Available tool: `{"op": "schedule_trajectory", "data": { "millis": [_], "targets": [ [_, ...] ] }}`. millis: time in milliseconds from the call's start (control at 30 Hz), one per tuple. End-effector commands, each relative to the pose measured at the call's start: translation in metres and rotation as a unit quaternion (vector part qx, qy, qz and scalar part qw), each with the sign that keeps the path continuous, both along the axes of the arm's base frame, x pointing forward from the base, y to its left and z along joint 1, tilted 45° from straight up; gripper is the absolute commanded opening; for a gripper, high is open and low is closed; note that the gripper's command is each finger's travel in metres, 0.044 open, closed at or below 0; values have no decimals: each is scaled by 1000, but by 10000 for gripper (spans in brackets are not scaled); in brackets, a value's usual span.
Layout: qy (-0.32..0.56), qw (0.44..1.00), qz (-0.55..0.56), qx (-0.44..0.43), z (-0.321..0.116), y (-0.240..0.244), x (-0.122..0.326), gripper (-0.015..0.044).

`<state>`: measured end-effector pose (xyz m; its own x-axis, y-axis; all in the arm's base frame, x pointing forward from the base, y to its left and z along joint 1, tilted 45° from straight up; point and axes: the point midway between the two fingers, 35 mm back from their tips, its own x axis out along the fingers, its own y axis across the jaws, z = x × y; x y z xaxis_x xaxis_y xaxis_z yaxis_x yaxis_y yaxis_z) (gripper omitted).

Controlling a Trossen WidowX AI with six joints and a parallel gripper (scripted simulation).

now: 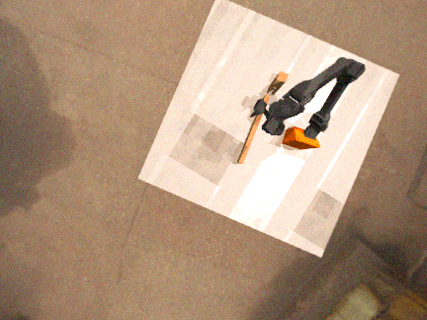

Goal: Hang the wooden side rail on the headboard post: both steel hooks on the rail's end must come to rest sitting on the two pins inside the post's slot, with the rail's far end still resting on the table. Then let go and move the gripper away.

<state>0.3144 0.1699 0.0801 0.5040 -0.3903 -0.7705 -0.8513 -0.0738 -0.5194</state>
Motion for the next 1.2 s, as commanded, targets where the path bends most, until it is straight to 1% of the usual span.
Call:
{"op": "schedule_trajectory", "data": {
  "millis": [0, 200, 400, 600, 800, 1033, 1167],
  "targets": [
    [16, 994, 71, -79, 22, -45, -3, 440],
    [44, 975, 138, -169, 42, -93, -13, 440],
    [83, 942, 193, -261, 56, -138, -31, 440],
    [137, 896, 236, -350, 64, -180, -54, 440],
    [205, 838, 267, -429, 66, -217, -82, 440],
    [297, 759, 293, -499, 62, -252, -116, 440],
    [307, 751, 295, -505, 61, -255, -119, 440]
  ]
}}
